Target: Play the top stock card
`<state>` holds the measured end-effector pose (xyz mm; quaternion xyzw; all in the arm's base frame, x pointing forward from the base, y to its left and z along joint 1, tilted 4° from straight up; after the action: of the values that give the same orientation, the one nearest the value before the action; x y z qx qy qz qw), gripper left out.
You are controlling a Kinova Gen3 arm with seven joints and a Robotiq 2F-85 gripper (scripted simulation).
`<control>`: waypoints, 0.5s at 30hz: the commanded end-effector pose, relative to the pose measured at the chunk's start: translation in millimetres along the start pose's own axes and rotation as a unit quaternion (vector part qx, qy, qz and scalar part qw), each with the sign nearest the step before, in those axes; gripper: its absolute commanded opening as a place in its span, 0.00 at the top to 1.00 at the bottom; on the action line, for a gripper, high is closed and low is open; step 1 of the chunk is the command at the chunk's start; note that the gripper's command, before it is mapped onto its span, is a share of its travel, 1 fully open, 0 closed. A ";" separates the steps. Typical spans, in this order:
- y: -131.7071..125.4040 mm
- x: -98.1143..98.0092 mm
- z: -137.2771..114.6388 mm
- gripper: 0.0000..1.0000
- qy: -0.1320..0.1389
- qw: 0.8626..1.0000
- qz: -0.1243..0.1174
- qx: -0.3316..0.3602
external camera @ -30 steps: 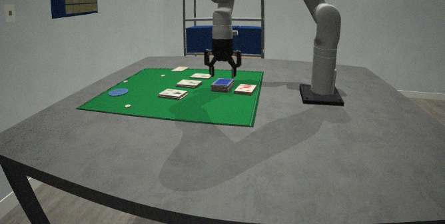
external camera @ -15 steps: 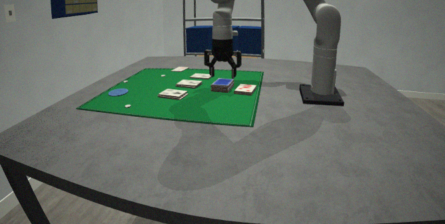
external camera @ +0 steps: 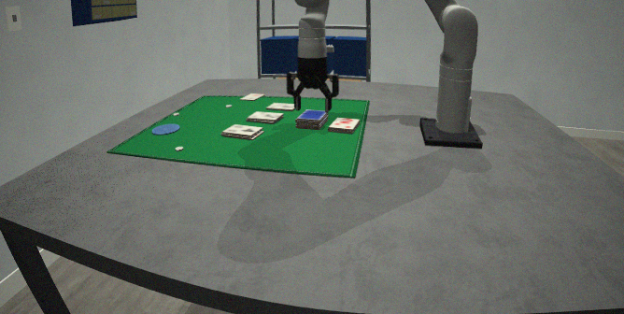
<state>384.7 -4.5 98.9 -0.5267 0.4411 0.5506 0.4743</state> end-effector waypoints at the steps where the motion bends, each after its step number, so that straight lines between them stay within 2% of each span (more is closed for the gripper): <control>1: 1.8 3.8 0.3 0.15 -0.001 1.000 0.000 0.000; 15: 1.6 7.1 0.7 0.15 -0.001 1.000 -0.001 0.000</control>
<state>384.3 -3.7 93.4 -0.5268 0.4408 0.5507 0.4742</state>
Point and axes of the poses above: the point where the finger pads meet when closed, its own x axis out along the fingers, its own y axis across the jaws, z = x × y, the point moved 7 cm from there along -x, back along the fingers, and after that the axes turned 13 degrees about -x, right-handed, at the moved point
